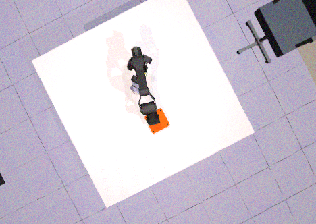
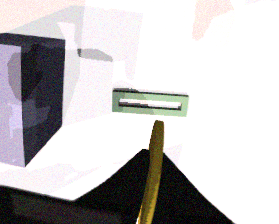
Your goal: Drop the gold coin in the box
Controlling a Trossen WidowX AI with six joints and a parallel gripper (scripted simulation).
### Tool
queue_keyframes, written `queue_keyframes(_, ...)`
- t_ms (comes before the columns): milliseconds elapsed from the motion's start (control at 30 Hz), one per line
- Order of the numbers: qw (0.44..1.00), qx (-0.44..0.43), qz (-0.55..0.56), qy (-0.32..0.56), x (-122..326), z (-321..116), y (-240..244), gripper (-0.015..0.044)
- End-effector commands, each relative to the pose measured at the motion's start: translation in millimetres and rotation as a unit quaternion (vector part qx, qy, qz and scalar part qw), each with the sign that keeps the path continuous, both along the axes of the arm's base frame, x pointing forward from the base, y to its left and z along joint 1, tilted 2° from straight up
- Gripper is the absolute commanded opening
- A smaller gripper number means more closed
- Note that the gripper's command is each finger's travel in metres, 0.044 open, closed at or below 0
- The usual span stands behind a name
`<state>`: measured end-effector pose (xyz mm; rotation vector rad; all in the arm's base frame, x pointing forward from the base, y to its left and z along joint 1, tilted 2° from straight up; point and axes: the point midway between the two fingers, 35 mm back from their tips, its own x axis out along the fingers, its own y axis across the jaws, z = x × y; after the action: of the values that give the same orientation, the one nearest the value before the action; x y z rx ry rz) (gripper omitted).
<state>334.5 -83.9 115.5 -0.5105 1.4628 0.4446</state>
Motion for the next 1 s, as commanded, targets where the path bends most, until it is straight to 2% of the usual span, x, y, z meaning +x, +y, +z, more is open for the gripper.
queue_keyframes(0, 1.000, -0.002, 0.003, 0.003, -5, -1, 8, 0.0000)
queue_keyframes(967, 1.000, 0.004, 0.003, 0.006, -46, -4, 70, 0.0000)
